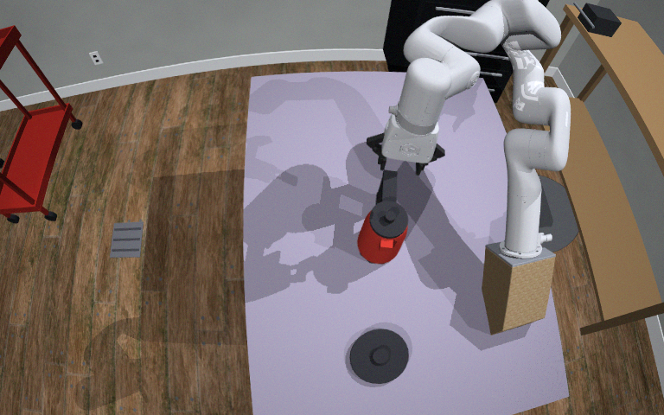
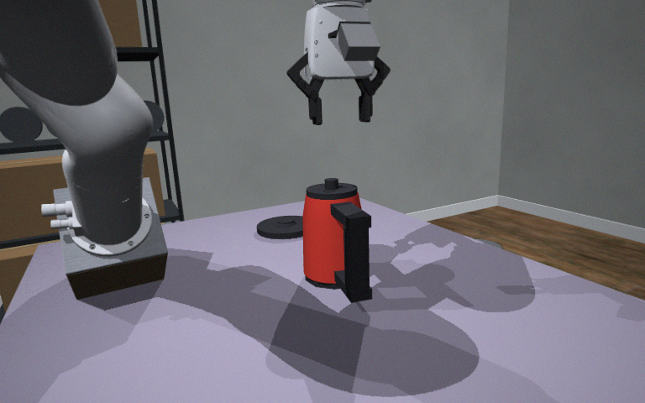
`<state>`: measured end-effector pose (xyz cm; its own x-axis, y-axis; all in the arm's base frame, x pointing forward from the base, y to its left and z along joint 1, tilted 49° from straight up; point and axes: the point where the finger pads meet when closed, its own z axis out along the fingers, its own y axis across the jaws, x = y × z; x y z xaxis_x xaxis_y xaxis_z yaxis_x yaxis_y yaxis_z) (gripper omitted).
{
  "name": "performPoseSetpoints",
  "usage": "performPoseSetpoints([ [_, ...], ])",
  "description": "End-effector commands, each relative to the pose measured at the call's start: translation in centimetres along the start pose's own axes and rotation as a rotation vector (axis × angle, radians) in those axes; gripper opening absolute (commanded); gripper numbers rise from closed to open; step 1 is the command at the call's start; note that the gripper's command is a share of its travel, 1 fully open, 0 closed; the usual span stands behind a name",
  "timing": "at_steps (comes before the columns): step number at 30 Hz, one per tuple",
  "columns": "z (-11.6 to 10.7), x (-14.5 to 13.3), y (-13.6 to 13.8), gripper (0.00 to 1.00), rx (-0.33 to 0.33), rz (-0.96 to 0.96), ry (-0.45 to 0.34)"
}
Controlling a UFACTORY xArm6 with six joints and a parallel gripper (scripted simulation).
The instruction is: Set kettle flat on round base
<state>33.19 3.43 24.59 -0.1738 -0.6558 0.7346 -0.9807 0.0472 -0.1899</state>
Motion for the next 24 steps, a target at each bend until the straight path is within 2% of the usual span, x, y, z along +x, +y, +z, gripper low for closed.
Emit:
performPoseSetpoints([
  [1,-0.09,-0.01,-0.06,0.81,0.002,0.001,-0.002],
  [17,-0.06,-0.01,-0.06,0.81,0.002,0.001,-0.002],
  [24,0.76,-0.01,-0.07,0.81,0.002,0.001,-0.002],
])
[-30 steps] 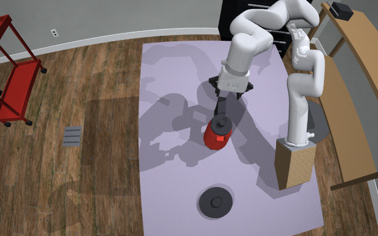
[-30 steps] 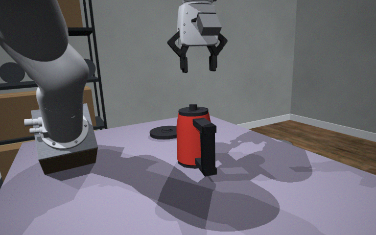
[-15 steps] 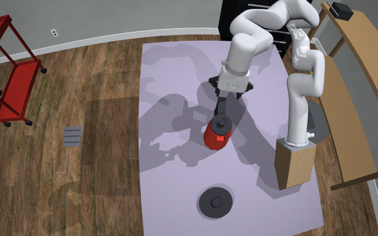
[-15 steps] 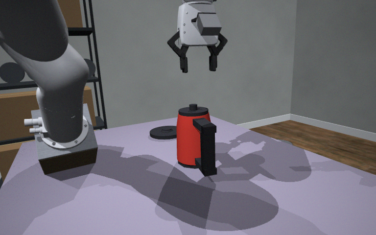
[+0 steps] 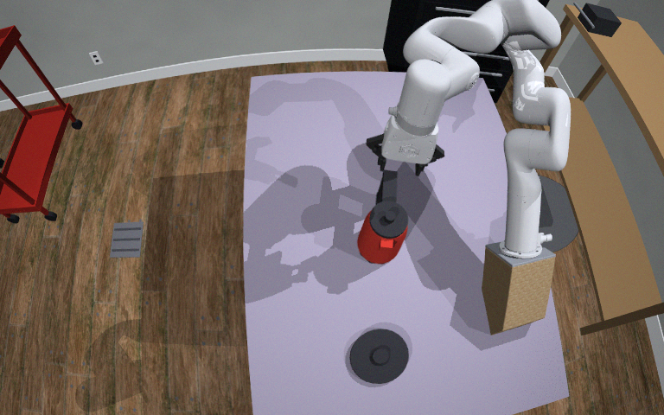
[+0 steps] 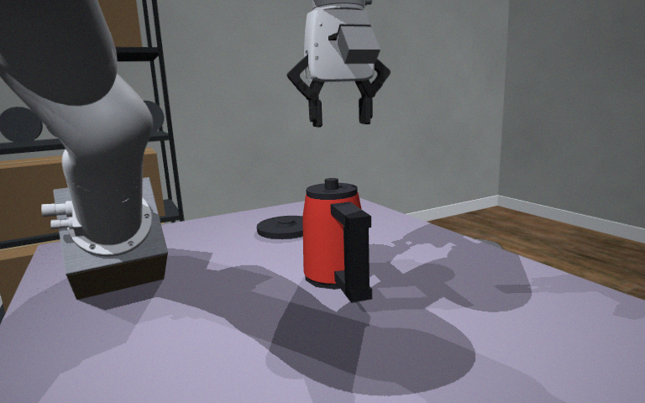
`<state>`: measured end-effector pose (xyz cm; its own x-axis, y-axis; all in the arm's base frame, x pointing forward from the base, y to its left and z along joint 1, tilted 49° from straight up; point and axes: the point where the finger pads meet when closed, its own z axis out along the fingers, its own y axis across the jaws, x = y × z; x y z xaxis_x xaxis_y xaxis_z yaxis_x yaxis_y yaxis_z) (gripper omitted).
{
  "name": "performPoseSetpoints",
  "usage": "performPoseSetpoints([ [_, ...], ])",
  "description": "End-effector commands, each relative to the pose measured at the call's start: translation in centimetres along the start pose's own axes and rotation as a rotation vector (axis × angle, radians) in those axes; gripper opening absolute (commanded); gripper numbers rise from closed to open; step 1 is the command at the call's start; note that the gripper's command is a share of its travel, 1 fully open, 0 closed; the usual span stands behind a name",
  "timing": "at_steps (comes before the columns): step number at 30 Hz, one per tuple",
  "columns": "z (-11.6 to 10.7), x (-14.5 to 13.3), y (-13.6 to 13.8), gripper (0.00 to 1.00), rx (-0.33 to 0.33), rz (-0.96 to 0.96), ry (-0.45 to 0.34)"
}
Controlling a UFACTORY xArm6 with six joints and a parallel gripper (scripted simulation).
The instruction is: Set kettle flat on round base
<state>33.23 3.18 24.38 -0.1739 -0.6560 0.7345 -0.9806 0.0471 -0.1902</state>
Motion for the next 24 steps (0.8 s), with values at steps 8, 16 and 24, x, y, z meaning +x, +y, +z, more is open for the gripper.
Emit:
performPoseSetpoints([
  [8,2.3,0.0,-0.1,0.81,0.002,0.001,-0.002],
  [16,6.0,0.0,-0.1,0.81,0.002,0.001,-0.002],
  [24,8.8,0.0,-0.1,0.81,0.002,0.001,-0.001],
])
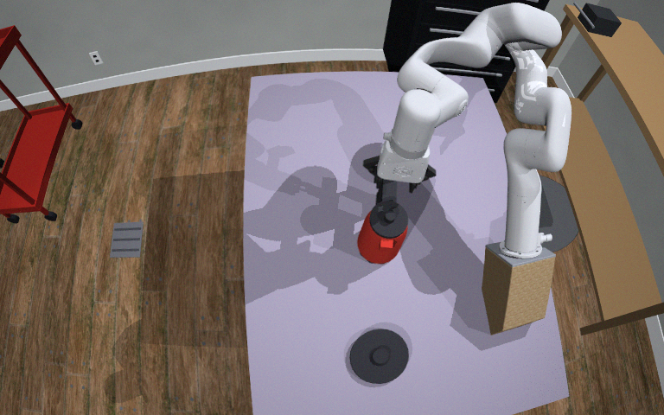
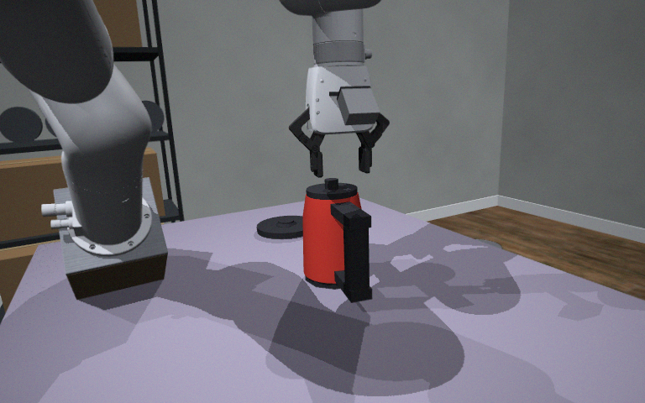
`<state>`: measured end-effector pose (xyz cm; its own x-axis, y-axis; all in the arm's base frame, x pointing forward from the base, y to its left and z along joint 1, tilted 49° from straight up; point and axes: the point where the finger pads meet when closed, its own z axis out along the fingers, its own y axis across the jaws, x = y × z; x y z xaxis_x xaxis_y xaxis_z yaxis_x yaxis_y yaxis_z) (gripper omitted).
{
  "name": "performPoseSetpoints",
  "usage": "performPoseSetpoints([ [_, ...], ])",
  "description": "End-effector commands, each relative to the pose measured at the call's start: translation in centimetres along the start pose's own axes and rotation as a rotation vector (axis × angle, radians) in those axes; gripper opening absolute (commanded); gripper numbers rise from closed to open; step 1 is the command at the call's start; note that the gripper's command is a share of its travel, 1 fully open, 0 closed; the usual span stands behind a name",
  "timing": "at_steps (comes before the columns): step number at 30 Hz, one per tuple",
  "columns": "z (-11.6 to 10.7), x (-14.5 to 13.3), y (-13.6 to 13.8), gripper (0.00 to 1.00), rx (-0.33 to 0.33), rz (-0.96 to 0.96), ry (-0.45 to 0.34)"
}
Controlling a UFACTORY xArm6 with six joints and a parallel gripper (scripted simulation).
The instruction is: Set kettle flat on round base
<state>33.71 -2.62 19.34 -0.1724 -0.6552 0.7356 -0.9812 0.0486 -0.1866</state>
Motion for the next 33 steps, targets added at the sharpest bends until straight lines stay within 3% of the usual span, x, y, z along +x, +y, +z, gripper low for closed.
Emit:
performPoseSetpoints([
  [1,1.5,0.0,-0.3,0.81,0.005,0.003,-0.003],
  [12,4.3,0.0,-0.3,0.81,0.005,0.003,-0.003],
  [33,4.5,0.0,-0.3,0.81,0.005,0.003,-0.003],
])
